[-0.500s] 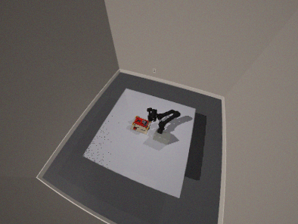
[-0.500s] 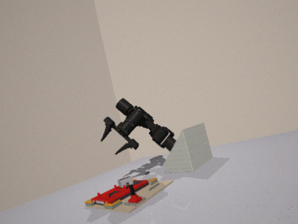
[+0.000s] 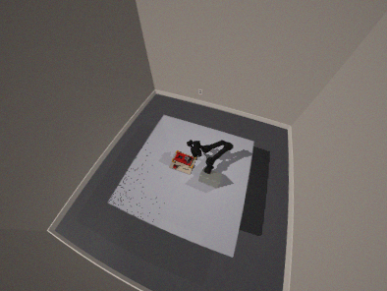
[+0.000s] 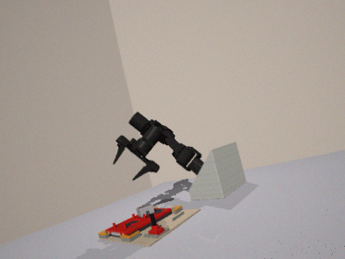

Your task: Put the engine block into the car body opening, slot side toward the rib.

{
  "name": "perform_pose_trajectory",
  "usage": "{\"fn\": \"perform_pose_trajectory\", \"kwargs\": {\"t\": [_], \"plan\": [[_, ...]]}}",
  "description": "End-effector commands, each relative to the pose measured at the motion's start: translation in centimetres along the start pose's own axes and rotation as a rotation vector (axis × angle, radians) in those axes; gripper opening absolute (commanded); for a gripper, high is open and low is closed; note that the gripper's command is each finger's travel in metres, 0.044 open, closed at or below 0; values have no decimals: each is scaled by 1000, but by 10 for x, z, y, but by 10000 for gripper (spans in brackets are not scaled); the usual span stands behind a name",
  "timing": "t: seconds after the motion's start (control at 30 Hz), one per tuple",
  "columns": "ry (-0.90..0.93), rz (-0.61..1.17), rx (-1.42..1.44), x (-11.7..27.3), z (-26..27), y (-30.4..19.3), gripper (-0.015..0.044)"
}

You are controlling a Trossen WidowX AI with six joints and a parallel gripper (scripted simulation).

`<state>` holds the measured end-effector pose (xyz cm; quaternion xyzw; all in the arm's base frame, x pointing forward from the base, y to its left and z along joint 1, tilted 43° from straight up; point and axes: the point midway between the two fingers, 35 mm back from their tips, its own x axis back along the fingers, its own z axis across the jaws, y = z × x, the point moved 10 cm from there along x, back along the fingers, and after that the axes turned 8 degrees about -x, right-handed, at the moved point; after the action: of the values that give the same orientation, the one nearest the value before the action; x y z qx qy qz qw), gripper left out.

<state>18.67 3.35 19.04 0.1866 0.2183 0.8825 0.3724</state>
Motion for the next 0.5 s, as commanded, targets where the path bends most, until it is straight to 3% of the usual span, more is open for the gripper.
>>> {"fn": "perform_pose_trajectory", "kwargs": {"t": [0.0, 0.47], "plan": [[-31, 29, 120, -4, 6, -6, 440], [-171, 151, 559, -19, 18, -26, 440]]}}
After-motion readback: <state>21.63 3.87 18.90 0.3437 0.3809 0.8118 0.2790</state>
